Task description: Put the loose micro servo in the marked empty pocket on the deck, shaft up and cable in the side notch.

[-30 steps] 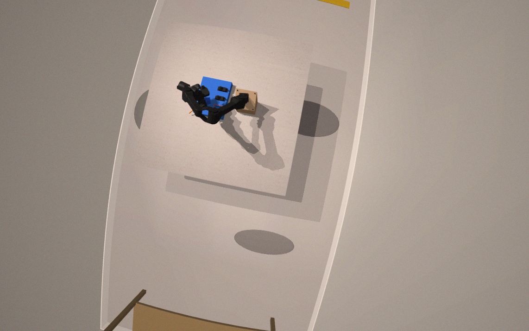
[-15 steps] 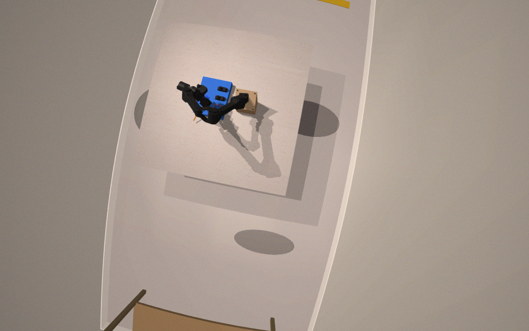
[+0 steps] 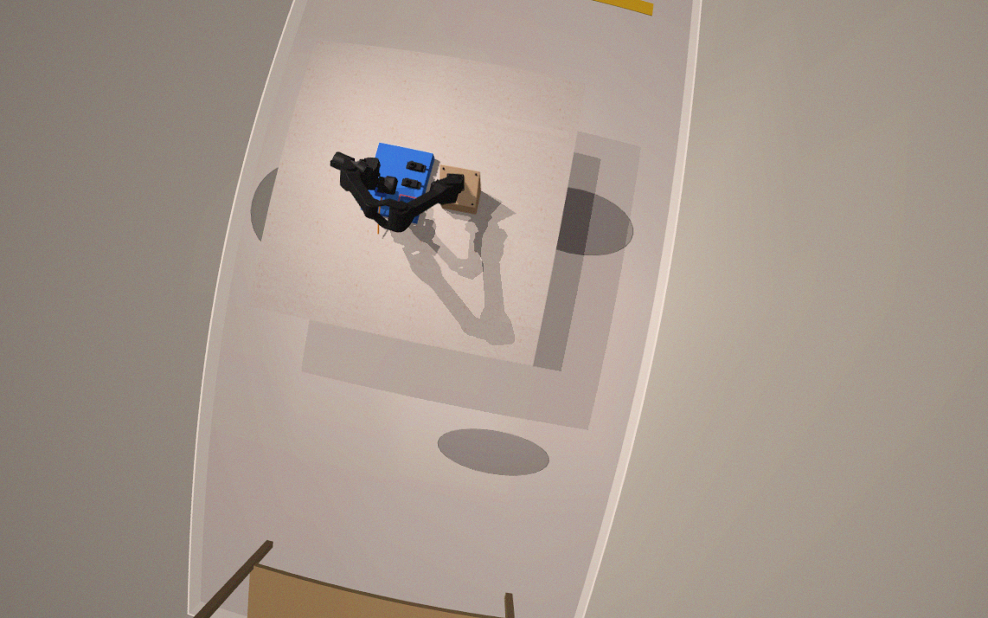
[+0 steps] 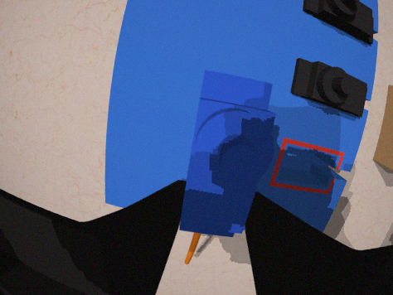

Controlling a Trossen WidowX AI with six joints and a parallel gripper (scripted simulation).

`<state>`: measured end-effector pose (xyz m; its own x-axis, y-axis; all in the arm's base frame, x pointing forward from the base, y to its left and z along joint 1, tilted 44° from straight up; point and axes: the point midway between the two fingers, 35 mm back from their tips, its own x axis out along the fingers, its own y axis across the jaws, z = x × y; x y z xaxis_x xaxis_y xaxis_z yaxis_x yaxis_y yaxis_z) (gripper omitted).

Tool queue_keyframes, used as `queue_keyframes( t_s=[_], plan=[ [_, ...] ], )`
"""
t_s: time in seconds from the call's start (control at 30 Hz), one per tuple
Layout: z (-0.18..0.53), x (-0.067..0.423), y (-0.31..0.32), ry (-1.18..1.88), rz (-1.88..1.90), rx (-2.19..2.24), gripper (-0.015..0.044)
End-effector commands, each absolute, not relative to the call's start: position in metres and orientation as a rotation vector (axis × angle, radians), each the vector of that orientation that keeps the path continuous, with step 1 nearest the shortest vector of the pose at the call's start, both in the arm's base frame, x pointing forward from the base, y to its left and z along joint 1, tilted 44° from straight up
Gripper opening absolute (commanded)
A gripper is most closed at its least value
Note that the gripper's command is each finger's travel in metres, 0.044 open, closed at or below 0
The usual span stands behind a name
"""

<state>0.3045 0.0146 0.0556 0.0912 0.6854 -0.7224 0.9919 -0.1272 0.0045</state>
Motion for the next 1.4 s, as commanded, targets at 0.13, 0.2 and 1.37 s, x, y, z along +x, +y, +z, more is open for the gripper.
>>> queue_keyframes(
  t_s=[0.13,0.2,1.37],
  plan=[
    [0.0563,0.3043,0.0147,1.659,-0.536,1.683,0.0000],
    [0.0563,0.3043,0.0147,1.659,-0.473,1.633,0.0000],
    [0.0563,0.3043,0.0148,1.444,0.474,0.719,0.0000]
  ],
)
